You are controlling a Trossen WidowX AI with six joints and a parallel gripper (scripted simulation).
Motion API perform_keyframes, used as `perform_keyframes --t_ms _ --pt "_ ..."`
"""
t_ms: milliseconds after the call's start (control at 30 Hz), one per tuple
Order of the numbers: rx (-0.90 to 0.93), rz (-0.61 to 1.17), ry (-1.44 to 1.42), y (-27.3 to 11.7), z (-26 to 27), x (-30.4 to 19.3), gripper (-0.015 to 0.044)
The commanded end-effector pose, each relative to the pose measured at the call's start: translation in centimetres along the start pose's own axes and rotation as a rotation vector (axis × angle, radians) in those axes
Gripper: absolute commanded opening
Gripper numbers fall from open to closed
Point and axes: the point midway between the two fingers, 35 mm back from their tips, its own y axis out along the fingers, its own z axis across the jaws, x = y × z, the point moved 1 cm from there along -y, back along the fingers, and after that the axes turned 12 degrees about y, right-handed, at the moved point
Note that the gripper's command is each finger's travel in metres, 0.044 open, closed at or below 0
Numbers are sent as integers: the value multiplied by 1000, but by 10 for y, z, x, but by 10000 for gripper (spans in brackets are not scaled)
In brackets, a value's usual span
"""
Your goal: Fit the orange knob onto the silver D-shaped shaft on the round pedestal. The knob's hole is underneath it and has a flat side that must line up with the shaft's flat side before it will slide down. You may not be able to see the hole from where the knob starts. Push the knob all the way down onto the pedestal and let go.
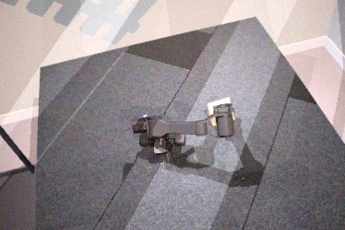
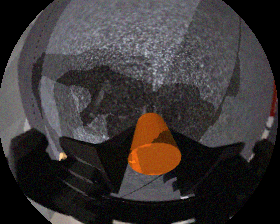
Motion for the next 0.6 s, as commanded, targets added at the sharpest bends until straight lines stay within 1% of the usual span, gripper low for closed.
perform_keyframes --t_ms 0,67,233,267,567 --pt "0 -5 3 0 0 1 157" --pt "0 -5 3 0 0 1 144" --pt "-5 -5 10 -8 -2 1 13" --pt "-7 -5 14 -11 -3 1 0" --pt "-25 -8 41 -40 -7 2 0"
